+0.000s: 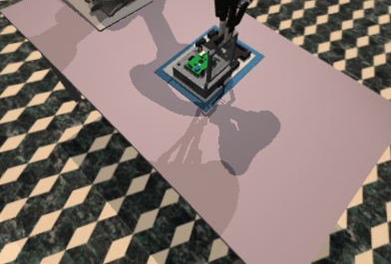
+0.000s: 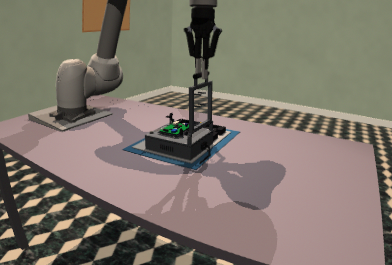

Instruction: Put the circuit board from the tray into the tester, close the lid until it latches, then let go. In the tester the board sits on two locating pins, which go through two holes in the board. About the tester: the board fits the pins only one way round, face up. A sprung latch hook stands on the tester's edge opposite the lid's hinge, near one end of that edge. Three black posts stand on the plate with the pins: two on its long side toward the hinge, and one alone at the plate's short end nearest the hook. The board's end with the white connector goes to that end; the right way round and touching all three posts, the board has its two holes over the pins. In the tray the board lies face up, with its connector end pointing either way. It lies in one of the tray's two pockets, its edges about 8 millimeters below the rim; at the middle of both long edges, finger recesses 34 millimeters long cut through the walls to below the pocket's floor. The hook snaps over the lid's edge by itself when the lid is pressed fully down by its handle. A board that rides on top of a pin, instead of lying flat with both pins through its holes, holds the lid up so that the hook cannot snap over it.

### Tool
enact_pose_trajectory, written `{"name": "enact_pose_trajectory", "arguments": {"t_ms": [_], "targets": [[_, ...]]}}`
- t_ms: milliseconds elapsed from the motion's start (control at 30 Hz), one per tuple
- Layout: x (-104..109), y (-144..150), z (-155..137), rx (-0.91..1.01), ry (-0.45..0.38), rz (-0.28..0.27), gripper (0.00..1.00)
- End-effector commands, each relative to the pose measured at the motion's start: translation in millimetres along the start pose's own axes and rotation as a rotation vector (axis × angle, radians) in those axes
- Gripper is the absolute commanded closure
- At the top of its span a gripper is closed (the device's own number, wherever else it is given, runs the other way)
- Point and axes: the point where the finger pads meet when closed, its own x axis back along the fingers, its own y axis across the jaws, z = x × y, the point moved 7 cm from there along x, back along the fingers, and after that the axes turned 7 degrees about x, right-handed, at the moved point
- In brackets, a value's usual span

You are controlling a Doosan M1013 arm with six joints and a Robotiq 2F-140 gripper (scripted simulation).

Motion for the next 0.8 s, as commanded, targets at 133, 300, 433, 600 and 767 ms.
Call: {"name": "enact_pose_trajectory", "arguments": {"t_ms": [133,300,433,600,767], "targets": [[-0.8,11.3,-1.4,0.0,0.0,-0.001,1.0],[-1.3,16.1,-1.9,0.0,0.0,-0.001,1.0],[-2.1,22.6,-2.8,0.0,0.0,-0.001,1.0],[-3.7,31.1,-3.8,0.0,0.0,-0.001,1.0],[-5.6,39.8,-4.9,0.0,0.0,-0.001,1.0]]}}
